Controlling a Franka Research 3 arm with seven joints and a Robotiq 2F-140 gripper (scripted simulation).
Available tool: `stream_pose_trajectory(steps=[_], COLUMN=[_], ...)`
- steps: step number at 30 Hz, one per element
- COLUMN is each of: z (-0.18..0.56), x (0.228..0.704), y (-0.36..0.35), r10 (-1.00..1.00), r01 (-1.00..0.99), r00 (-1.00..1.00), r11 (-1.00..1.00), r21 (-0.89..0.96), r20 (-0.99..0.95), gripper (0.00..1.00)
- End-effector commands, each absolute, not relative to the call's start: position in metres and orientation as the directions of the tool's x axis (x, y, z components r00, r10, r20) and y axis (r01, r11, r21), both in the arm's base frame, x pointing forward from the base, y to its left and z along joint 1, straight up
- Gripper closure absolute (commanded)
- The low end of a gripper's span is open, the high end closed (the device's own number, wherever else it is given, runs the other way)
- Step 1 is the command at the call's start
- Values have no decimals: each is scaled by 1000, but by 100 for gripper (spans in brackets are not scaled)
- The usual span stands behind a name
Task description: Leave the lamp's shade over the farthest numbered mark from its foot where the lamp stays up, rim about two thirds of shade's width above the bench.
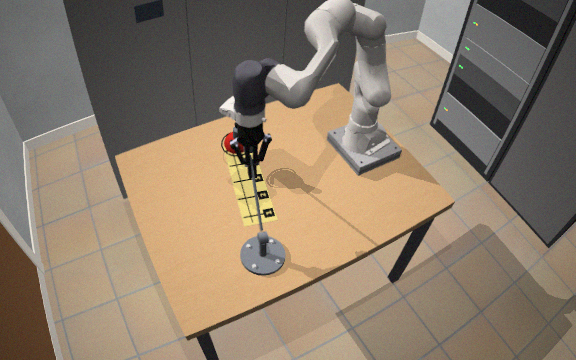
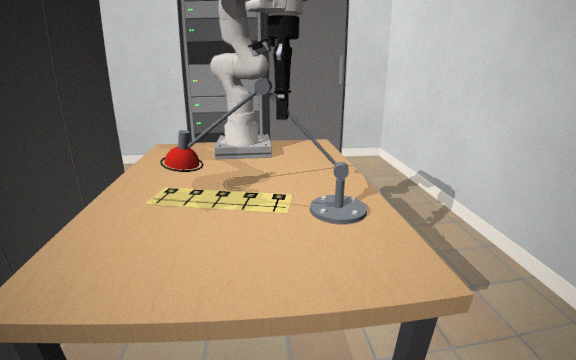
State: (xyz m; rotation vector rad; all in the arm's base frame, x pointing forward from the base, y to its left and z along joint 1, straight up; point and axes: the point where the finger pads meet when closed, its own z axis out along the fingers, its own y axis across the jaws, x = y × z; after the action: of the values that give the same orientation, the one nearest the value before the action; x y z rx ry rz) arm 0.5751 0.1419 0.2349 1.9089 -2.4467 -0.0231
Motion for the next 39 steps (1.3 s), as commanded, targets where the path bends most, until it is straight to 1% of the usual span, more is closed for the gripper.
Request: stream_pose_trajectory(steps=[1, 9, 10, 26, 39], z=[249, 254, 253, 241, 294], x=[580, 582, 581, 577, 577], y=[159, 164, 163, 148, 150], r10=[-976, -977, -977, -971, -972], r01=[-976, -977, -977, -971, -972], r00=[-219, -214, -215, -238, -235], r11=[219, 214, 215, 238, 236], r21=[7, 0, 2, 27, 24], r20=[4, 0, 1, 18, 15], gripper=[90, 90, 0, 0, 0])
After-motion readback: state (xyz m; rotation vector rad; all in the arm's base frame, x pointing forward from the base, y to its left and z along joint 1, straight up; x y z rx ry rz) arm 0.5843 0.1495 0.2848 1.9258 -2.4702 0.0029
